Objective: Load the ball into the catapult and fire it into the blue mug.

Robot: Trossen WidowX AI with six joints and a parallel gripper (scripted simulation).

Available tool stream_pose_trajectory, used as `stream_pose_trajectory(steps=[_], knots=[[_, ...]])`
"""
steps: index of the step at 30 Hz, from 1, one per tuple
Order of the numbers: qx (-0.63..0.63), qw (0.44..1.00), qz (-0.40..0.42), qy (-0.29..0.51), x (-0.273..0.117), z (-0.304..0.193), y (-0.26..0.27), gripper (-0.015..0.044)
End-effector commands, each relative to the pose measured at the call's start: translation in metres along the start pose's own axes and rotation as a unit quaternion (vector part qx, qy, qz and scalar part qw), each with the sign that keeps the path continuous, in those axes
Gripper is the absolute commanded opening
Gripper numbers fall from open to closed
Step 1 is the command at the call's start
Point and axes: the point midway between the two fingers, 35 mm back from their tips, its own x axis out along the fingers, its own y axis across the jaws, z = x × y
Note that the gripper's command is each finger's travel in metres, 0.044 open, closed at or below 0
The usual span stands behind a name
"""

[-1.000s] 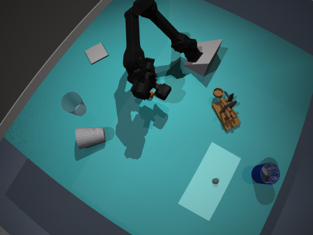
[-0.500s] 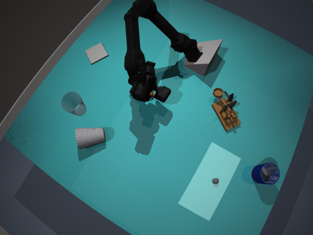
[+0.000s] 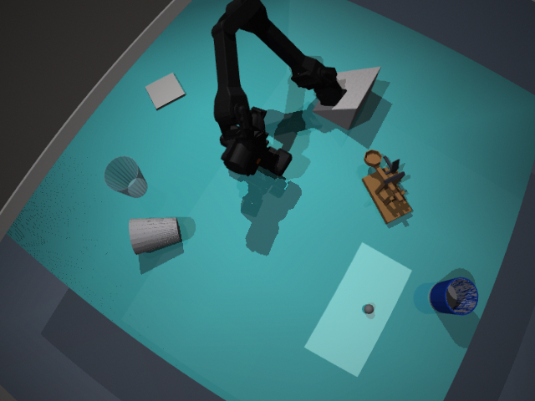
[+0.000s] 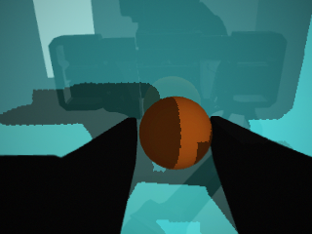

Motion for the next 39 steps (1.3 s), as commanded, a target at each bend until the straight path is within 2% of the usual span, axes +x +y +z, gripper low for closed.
stream_pose_trajectory(steps=[1,5,8,9,29,34,39], knots=[[-0.002,1.000,-0.002,0.000,0.001,0.000,0.000,0.0116],[-0.002,1.000,-0.002,0.000,0.001,0.000,0.000,0.0089],[-0.002,1.000,-0.001,-0.001,-0.003,0.001,0.000,0.0010],[-0.002,1.000,0.000,-0.001,-0.007,0.002,0.001,0.0000],[-0.003,1.000,0.001,0.001,-0.121,-0.006,0.008,0.0000],[-0.005,1.000,0.001,0.001,-0.125,-0.007,0.008,0.0000],[-0.052,0.999,0.006,0.011,-0.127,-0.007,0.037,0.0000]])
